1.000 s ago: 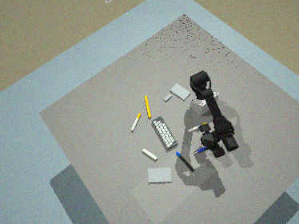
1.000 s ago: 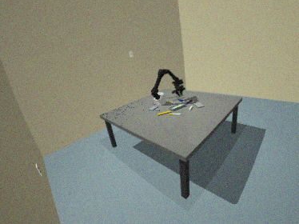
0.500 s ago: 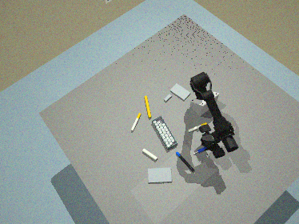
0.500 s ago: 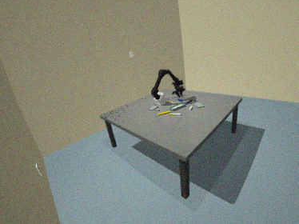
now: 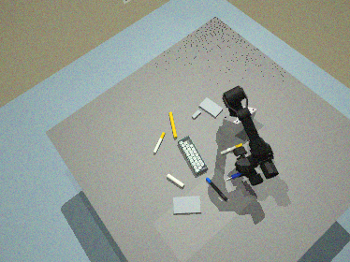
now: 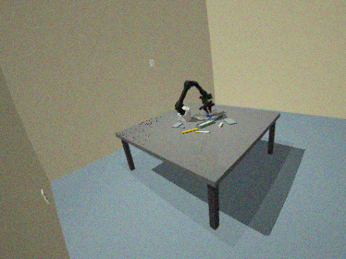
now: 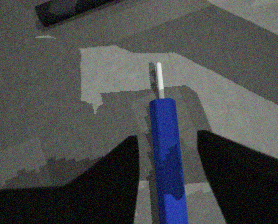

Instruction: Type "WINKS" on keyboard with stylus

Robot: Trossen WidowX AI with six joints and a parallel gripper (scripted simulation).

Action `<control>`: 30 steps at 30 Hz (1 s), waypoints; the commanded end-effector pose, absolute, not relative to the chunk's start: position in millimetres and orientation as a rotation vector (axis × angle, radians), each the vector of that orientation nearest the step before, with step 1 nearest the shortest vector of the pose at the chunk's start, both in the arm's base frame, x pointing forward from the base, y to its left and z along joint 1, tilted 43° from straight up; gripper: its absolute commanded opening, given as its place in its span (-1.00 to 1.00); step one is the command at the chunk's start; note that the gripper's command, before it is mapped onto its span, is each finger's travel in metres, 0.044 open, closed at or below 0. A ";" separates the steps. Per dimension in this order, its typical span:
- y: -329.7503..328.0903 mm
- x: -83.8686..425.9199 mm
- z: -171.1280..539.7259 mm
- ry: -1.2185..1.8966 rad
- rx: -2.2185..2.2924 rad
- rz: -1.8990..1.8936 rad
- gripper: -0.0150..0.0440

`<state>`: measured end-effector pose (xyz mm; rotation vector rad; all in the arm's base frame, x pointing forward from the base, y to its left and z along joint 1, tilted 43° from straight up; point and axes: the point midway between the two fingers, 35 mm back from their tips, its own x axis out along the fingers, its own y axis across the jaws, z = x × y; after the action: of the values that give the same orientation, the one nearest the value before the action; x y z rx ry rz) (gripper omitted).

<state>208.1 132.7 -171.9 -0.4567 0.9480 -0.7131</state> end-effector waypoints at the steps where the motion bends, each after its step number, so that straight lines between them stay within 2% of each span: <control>1: 129.2 208.0 -174.2 0.944 -0.465 -0.710 0.02; 30: 113.3 206.3 -191.1 0.943 -0.465 -0.711 0.02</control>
<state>206.3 116.1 -189.6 -0.4574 0.9472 -0.7136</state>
